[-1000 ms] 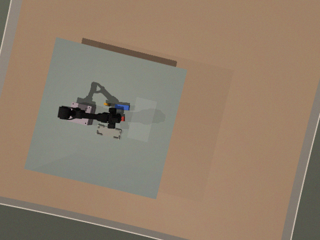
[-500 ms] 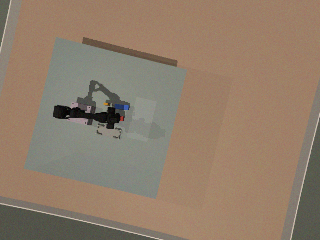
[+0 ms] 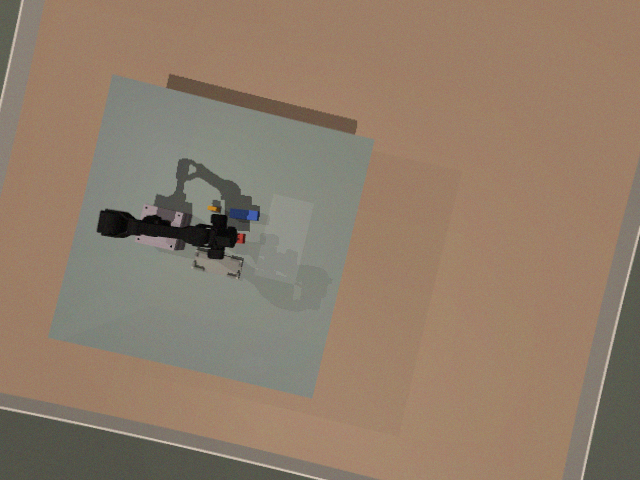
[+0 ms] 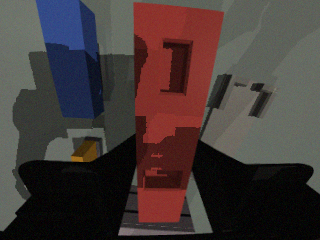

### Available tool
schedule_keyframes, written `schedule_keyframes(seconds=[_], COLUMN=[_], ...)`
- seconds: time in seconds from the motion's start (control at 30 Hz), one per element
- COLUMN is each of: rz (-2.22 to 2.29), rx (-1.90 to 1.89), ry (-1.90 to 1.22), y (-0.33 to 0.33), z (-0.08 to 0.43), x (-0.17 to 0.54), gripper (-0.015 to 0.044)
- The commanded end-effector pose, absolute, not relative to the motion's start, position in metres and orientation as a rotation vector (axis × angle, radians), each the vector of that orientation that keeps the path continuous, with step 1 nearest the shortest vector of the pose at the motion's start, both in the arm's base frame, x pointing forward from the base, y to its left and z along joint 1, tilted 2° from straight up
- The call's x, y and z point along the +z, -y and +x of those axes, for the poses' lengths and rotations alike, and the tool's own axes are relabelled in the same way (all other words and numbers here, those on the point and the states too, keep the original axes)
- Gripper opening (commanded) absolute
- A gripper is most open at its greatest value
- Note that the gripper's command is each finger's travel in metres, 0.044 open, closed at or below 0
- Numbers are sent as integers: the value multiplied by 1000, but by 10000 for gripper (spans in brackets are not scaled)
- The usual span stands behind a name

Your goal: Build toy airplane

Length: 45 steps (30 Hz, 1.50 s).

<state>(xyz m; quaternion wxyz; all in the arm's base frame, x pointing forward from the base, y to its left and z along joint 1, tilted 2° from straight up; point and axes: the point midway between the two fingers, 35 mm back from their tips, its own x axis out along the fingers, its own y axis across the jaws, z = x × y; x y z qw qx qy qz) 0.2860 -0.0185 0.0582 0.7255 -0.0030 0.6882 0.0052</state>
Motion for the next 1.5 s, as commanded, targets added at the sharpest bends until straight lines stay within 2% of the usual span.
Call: schedule_keyframes(seconds=[0.0,0.33,1.47], rz=[2,11,46], rx=[6,0,-41], ry=[-1510,-1514,-1520], y=[18,19,113], z=[285,277,252], x=[73,96,47], gripper=[0,0,0])
